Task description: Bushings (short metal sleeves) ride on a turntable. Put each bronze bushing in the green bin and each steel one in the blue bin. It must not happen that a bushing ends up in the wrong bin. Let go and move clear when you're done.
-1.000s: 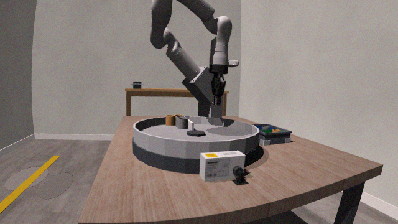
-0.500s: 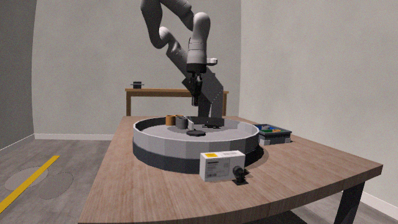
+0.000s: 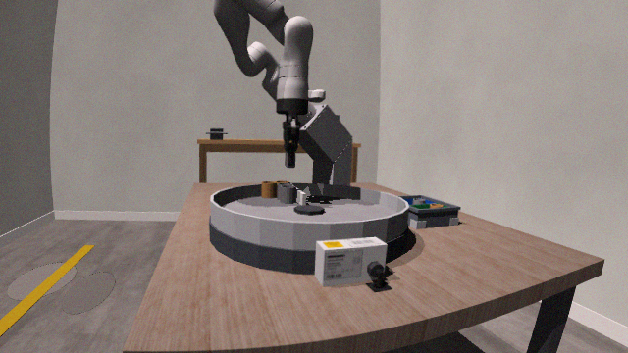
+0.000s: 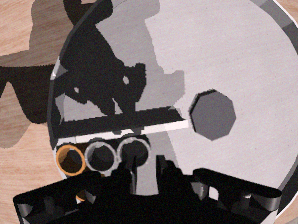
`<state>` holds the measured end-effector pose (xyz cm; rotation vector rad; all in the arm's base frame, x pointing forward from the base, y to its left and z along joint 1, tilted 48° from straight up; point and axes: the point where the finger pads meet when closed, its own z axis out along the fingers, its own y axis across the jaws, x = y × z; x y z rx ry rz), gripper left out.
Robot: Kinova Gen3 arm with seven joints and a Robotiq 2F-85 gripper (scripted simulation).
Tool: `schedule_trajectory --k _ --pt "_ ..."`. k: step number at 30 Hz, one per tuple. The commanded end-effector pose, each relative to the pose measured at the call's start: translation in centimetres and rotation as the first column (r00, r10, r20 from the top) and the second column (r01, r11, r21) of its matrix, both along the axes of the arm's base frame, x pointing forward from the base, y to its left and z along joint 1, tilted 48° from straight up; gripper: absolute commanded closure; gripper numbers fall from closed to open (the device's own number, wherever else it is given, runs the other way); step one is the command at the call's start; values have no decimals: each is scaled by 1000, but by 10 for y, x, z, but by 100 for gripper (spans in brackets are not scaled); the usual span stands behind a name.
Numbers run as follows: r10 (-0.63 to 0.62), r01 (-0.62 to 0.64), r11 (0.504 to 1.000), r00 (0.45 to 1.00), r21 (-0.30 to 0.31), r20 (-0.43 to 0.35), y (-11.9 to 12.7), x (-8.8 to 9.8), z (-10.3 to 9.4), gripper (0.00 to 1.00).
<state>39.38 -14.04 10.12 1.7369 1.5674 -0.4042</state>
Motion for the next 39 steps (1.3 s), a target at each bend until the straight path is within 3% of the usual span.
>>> schedule_trajectory --k 1,23,39 --pt "-2 2 1000 1000 -1 -3 -3 0 -3 82" --pt "-3 3 1000 1000 -1 1 -30 10 -27 82" --pt "-3 3 1000 1000 -1 1 -34 11 -30 82"
